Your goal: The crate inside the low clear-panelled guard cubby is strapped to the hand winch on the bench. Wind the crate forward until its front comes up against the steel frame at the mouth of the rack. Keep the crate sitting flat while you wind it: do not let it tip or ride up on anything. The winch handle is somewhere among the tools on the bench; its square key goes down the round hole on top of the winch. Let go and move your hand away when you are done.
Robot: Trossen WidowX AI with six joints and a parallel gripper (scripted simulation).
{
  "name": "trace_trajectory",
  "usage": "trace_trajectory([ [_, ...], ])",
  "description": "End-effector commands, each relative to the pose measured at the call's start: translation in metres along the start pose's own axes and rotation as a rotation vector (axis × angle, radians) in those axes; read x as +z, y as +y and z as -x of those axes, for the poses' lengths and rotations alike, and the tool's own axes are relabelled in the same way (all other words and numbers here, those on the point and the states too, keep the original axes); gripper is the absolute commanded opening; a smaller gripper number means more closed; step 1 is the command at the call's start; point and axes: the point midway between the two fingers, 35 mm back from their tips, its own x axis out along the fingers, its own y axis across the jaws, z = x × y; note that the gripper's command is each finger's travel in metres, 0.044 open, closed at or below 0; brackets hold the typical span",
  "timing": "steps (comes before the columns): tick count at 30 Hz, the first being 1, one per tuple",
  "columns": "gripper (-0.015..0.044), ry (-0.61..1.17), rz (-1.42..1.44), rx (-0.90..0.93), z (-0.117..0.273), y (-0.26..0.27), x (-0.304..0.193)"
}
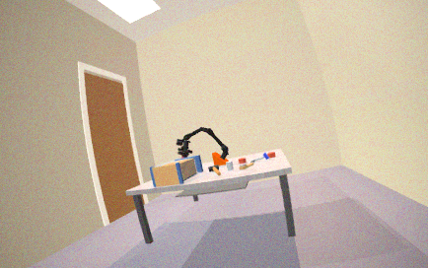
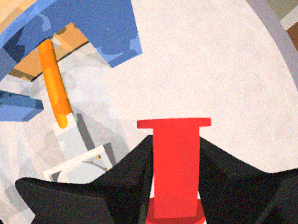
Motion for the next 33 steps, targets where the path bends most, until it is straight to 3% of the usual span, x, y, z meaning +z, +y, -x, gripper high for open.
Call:
trace_trajectory([
  [1,0.0,-0.013,0.035,0.026,-0.01,0.02,0.018],
  [33,0.0,-0.013,0.036,0.03,-0.019,0.064,0.039],
])
